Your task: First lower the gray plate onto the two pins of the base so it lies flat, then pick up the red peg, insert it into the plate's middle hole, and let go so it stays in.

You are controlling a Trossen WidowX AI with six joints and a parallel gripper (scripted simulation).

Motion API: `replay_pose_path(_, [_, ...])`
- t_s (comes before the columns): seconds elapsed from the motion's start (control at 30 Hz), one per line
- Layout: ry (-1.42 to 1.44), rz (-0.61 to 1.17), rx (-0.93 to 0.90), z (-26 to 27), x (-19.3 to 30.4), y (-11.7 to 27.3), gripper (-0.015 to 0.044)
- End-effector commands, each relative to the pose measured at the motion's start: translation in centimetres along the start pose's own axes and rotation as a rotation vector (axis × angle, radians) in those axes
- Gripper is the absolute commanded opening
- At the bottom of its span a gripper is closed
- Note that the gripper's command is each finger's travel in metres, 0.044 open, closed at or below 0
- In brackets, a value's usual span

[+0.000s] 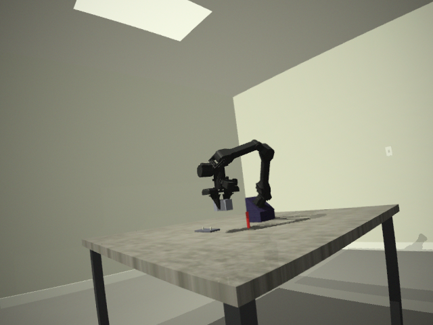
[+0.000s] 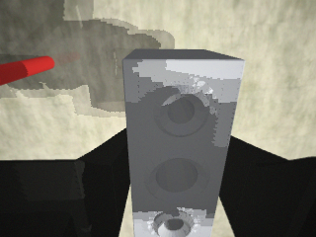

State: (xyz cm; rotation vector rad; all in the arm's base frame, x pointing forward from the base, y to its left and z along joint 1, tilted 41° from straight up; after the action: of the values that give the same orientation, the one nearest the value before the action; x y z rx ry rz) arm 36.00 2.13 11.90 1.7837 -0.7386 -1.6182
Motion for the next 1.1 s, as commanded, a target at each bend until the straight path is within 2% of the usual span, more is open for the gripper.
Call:
replay_pose_path(0.0, [0.006,0.002,-0.001,0.1,0.0,1.3,0.0])
replay_pose_path(0.27, [0.006,0.0,-0.001,0.4,0.0,3.1,0.0])
replay_pose_path(1.07, [0.046,0.003,0.001,0.0,6.7,-0.4,0.0])
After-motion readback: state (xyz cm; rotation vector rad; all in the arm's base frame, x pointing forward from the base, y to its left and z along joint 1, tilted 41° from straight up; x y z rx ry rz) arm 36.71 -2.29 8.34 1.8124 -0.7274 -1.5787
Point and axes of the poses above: the point midway between the two fingers, 35 mm back from their tips, its own y axis back along the fingers, its own z axis across the jaws, x = y × z, the point moved 3 cm from there along y, back along the fingers, and after that the axes turned 8 degrees about y, right-handed, at the moved point
